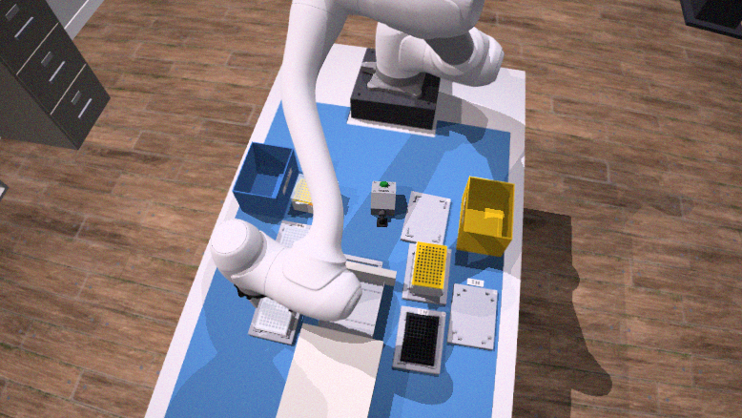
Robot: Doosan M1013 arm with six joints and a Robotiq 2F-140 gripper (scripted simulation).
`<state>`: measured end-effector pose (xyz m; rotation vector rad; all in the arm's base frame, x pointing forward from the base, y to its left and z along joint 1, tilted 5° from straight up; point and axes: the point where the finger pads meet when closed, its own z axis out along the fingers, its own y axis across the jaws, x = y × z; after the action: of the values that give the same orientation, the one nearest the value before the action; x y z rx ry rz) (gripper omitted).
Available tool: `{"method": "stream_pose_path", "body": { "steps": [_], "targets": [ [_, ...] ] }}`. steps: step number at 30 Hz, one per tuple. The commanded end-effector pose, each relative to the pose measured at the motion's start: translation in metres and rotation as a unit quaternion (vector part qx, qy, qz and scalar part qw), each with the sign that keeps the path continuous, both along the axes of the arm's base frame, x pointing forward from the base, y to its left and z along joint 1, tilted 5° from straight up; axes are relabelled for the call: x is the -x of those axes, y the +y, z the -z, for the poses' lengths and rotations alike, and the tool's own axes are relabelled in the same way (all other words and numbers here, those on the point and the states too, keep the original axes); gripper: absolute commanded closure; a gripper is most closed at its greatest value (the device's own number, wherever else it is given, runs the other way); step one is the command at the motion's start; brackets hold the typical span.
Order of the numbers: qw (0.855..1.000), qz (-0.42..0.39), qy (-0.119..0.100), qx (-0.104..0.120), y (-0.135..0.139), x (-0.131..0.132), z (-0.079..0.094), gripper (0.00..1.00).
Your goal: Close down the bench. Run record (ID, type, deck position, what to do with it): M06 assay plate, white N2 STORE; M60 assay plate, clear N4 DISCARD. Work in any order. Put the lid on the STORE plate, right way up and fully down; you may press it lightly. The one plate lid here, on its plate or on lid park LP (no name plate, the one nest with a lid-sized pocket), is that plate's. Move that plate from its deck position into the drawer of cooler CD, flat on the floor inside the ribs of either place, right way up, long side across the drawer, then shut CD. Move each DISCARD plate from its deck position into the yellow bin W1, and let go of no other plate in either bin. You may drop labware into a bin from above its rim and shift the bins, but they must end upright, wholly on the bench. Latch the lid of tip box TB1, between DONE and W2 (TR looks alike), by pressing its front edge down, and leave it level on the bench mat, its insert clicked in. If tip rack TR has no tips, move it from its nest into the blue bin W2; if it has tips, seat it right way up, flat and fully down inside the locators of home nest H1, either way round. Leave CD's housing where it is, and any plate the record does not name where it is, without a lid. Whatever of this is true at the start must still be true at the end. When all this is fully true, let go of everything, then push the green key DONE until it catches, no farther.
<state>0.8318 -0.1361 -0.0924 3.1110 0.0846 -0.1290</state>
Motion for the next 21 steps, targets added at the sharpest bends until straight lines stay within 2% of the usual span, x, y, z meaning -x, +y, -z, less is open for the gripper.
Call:
{"method": "stream_pose_path", "body": {
  "steps": [1,14,21],
  "targets": [
    [1.000,0.000,0.000,0.000,0.000,0.000,0.004,0.34],
    [1.000,0.000,0.000,0.000,0.000,0.001,0.018,0.34],
    [1.000,0.000,0.000,0.000,0.000,0.001,0.018,0.34]
  ]
}}
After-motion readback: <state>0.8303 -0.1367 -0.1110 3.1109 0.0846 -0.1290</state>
